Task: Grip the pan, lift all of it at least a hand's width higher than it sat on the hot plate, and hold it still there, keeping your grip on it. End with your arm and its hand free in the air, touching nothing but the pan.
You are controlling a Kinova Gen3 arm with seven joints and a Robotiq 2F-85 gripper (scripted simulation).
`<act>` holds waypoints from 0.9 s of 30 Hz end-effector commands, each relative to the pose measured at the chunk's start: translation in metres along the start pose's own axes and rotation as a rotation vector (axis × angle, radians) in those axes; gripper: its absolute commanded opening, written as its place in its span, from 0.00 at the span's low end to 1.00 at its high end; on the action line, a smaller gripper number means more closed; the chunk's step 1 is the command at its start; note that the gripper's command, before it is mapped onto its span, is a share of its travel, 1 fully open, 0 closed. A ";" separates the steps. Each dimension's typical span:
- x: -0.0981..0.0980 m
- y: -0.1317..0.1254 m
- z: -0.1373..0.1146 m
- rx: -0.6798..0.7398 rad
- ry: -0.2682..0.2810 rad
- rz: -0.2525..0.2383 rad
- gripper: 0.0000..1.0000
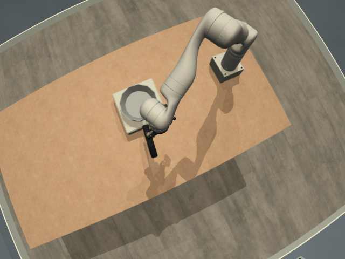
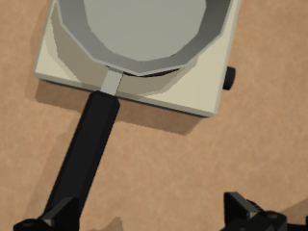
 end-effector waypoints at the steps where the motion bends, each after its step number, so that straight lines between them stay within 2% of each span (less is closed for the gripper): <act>1: 0.010 -0.011 -0.024 0.110 -0.006 -0.003 1.00; 8: 0.018 -0.025 -0.069 0.309 0.000 -0.024 1.00; 21: 0.020 -0.028 -0.079 0.354 0.002 -0.029 1.00; 27: 0.030 -0.028 -0.079 0.355 0.002 -0.027 1.00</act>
Point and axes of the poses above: the point where the finger pads meet when closed, its own x axis out along the fingers, its own y axis across the jaws, z = x × y, the point moved 1 cm from there along -x, back along the fingers, and after that the axes turned 15 degrees about -x, right-handed, at the moved point
